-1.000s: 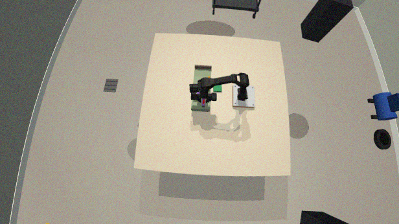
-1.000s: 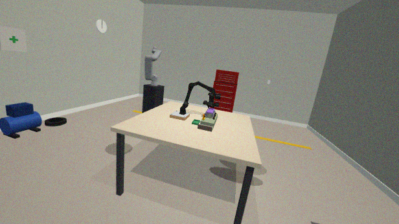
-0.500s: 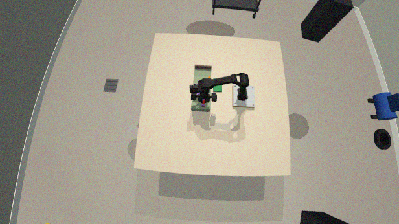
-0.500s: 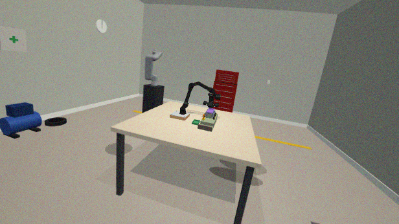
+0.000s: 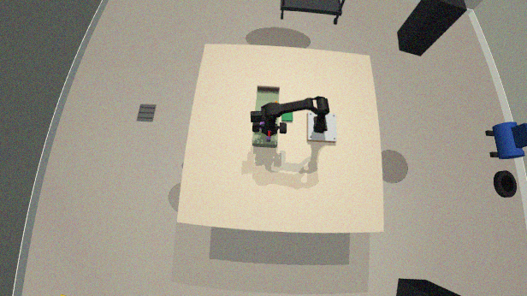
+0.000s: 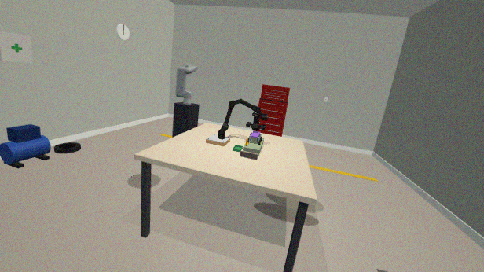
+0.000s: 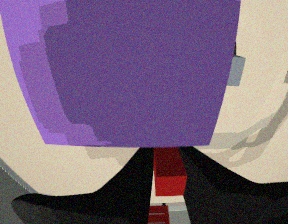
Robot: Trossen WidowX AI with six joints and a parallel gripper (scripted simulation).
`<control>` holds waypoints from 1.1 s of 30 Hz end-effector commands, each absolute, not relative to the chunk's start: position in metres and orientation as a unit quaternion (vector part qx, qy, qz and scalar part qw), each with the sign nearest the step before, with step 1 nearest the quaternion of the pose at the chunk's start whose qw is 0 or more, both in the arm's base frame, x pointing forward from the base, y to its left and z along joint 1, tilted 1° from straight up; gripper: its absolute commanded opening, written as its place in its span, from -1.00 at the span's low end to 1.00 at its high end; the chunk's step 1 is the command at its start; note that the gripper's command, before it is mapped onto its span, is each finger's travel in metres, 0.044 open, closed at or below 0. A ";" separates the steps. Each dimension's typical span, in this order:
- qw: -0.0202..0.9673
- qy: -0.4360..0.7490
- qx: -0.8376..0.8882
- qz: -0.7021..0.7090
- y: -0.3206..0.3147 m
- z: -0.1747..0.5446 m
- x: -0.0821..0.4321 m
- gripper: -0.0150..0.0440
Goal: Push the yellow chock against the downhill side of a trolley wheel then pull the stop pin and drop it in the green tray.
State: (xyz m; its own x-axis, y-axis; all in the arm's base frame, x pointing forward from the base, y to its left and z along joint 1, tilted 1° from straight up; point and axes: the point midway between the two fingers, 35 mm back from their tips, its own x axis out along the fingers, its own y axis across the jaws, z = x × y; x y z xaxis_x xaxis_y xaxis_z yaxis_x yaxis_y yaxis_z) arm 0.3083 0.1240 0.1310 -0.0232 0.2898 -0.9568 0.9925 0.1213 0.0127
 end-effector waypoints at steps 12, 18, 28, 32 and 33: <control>0.449 0.599 0.537 -0.389 0.121 0.145 0.308 -0.49; 0.449 0.599 0.537 -0.389 0.120 0.150 0.308 -0.49; 0.449 0.599 0.537 -0.389 0.119 0.158 0.308 -0.49; 0.449 0.599 0.537 -0.389 0.119 0.161 0.308 -0.49; 0.449 0.599 0.537 -0.389 0.119 0.162 0.308 -0.49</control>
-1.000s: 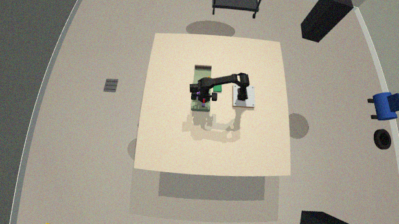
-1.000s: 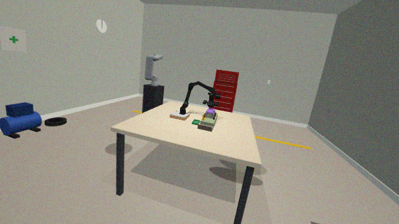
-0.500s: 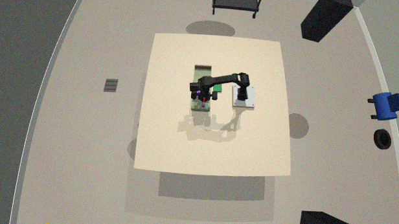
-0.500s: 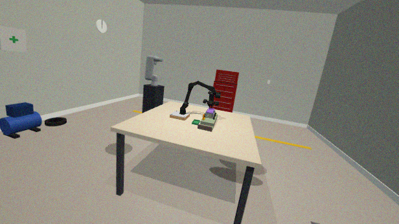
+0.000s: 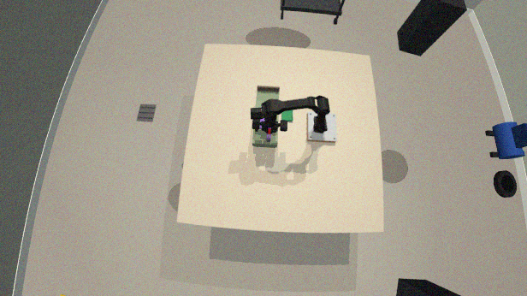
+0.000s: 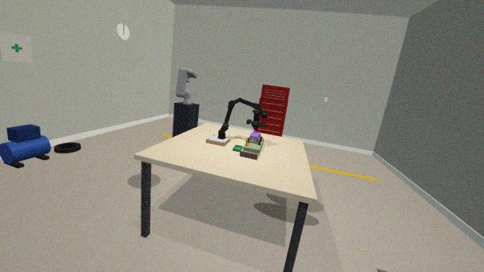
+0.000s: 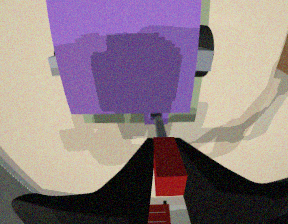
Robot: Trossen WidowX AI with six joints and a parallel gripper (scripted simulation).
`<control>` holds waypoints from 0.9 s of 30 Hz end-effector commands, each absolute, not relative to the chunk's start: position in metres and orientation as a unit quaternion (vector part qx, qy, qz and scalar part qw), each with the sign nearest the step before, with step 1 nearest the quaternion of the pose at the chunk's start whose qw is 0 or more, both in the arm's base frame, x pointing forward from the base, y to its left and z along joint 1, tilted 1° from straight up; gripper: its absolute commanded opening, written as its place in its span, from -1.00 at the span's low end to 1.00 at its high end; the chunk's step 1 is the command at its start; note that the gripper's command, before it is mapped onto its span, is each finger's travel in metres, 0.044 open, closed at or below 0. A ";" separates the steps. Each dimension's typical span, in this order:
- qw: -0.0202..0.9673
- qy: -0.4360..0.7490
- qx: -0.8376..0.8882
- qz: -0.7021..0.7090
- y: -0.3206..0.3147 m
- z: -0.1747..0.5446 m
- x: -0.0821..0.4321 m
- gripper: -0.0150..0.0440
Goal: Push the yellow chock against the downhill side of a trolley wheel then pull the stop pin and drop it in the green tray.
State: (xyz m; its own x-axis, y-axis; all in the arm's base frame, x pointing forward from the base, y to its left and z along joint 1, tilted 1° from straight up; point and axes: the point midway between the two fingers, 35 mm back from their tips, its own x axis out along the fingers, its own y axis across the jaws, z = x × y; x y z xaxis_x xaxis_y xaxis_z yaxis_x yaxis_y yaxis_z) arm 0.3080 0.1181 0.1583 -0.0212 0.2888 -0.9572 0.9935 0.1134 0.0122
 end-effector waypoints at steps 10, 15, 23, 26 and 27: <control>0.449 0.599 0.537 -0.389 0.121 0.169 0.309 -0.49; 0.449 0.599 0.537 -0.389 0.131 0.170 0.308 -0.49; 0.448 0.599 0.538 -0.389 0.145 0.173 0.306 -0.49; 0.448 0.599 0.538 -0.388 0.150 0.174 0.306 -0.49; 0.448 0.599 0.538 -0.388 0.149 0.174 0.305 -0.49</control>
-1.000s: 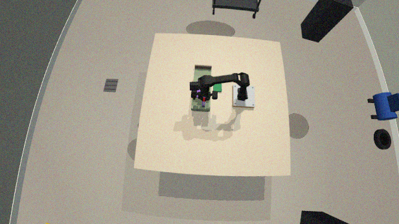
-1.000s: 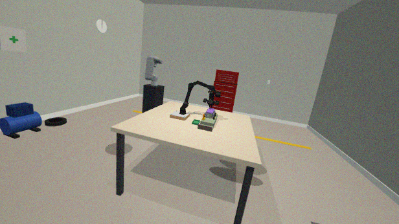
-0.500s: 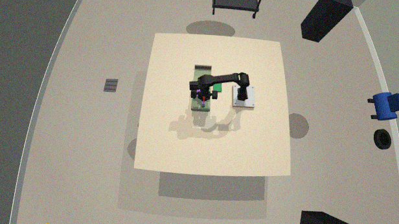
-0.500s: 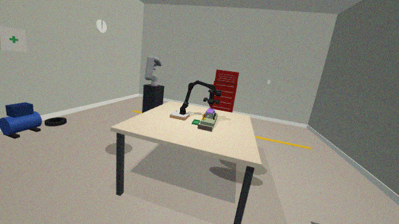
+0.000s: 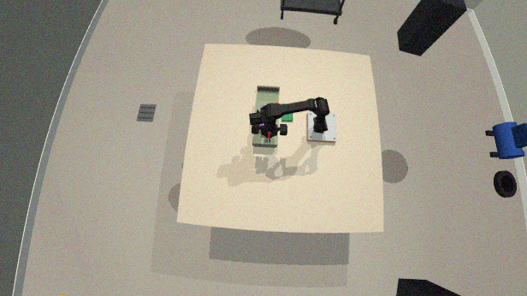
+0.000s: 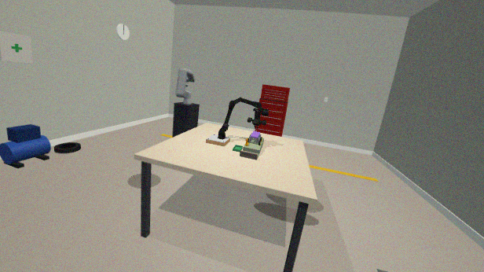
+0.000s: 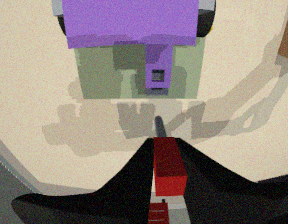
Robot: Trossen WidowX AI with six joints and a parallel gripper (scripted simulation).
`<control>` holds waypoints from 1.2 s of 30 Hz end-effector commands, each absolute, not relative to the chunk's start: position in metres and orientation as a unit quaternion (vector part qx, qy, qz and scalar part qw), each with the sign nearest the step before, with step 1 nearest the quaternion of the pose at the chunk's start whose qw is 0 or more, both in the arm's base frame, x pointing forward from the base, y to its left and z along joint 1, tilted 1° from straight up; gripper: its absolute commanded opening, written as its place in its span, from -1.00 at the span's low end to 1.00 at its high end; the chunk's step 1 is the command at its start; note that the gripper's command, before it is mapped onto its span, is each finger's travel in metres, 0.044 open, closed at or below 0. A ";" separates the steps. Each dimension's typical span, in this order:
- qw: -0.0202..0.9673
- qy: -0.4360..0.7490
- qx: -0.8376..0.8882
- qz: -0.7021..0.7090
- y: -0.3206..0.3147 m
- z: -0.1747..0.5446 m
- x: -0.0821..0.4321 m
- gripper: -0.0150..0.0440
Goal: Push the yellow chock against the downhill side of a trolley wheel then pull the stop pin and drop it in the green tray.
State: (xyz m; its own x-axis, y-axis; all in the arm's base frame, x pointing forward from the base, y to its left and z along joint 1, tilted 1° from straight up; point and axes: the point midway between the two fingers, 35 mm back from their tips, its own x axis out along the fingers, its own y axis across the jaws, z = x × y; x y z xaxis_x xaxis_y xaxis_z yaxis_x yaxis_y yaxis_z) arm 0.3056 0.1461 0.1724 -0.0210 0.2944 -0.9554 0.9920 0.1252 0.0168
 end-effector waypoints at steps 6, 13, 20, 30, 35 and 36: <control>0.448 0.599 0.537 -0.389 0.147 0.173 0.288 -0.49; 0.448 0.600 0.537 -0.389 0.144 0.171 0.264 -0.49; 0.447 0.600 0.537 -0.390 0.143 0.170 0.240 -0.49; 0.447 0.600 0.536 -0.390 0.141 0.169 0.221 -0.49; 0.447 0.600 0.536 -0.391 0.125 0.167 0.224 -0.49; 0.447 0.600 0.536 -0.391 0.121 0.166 0.225 -0.49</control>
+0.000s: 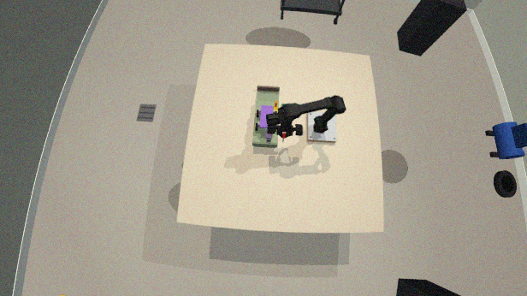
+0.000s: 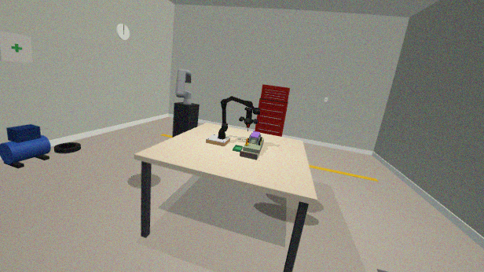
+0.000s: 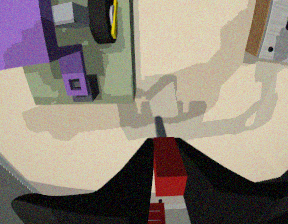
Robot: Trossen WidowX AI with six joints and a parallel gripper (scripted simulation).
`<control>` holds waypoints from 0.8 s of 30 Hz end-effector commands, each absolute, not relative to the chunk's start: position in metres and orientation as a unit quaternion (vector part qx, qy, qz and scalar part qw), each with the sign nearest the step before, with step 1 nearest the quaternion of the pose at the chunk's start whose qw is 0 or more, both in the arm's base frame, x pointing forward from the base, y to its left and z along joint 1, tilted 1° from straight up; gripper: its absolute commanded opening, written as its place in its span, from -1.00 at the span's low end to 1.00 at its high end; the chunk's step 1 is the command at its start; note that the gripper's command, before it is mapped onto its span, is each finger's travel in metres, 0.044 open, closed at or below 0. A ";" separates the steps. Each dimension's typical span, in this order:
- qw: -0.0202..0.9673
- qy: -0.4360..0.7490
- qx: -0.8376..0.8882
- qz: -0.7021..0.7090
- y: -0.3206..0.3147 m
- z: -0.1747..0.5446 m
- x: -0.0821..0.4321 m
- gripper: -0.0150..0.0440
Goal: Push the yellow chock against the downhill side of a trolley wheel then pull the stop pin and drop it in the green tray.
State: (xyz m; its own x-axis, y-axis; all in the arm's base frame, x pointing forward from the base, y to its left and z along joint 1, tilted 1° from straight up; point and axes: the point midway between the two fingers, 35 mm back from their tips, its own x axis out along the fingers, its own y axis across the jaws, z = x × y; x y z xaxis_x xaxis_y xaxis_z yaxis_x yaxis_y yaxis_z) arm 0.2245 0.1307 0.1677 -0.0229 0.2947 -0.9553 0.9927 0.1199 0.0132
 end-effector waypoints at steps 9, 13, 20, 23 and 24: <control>0.448 0.599 0.535 -0.391 0.089 0.160 0.231 -0.49; 0.449 0.599 0.535 -0.392 0.074 0.158 0.233 -0.49; 0.449 0.599 0.535 -0.392 0.048 0.154 0.237 -0.49; 0.449 0.598 0.535 -0.393 0.037 0.152 0.238 -0.49; 0.450 0.598 0.535 -0.393 0.033 0.152 0.239 -0.49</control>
State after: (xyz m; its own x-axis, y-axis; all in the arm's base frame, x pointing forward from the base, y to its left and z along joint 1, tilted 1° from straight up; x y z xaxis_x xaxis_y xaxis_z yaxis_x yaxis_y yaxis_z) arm 0.2385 0.0422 0.1535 -0.0203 0.2865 -0.9579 0.9931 0.1161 0.0137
